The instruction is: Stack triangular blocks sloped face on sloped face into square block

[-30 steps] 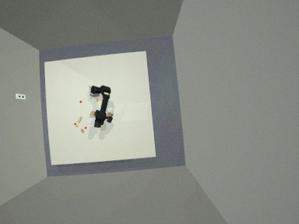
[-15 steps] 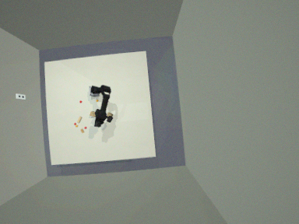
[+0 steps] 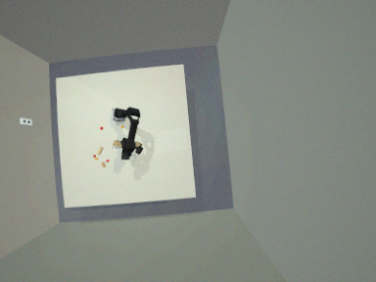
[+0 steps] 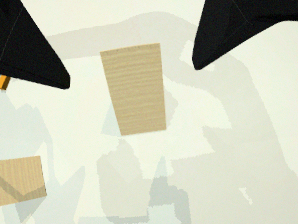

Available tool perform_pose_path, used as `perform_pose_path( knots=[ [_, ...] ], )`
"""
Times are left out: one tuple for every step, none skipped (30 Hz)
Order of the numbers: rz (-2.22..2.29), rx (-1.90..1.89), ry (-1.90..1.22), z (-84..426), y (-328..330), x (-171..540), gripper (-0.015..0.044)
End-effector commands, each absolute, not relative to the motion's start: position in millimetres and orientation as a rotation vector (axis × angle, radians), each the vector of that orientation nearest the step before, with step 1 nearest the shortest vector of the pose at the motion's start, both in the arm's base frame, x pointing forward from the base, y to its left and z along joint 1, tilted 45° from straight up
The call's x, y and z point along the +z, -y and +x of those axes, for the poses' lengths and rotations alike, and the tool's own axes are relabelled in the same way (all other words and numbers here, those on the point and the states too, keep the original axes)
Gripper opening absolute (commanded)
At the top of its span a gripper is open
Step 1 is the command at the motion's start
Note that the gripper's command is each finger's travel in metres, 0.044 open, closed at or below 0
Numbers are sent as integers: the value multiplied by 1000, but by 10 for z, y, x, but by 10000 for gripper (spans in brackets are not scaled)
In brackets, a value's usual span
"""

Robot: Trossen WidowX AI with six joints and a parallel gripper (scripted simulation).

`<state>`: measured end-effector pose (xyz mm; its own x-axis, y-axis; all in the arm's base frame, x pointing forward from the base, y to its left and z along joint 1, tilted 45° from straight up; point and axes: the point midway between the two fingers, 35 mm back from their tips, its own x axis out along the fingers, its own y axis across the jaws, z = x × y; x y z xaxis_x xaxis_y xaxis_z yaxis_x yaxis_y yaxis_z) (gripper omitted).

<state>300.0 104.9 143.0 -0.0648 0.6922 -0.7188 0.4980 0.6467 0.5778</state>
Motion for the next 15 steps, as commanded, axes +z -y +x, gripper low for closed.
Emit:
perform_pose_path(
  knots=[
    [977,213,-1722,2983,-1118,1379,440],
    [977,213,-1722,2982,-1130,1368,440],
    [977,213,-1722,2981,-1142,1357,440],
    [977,213,-1722,2980,-1154,1346,440],
    [977,213,-1722,2979,-1166,1335,440],
    [977,213,-1722,2978,-1177,1324,440],
    [977,213,-1722,2976,-1189,1313,440],
    [977,213,-1722,2975,-1201,1302,440],
    [977,213,-1722,2973,-1213,1291,440],
    [977,214,-1722,2971,-1225,1281,440],
    [977,214,-1722,2970,-1237,1270,440],
    [978,214,-1722,2968,-1249,1259,440],
    [978,214,-1722,2966,-1261,1249,440],
    [978,214,-1722,2964,-1273,1238,440],
    [978,214,-1722,2962,-1285,1227,440]
  ],
)
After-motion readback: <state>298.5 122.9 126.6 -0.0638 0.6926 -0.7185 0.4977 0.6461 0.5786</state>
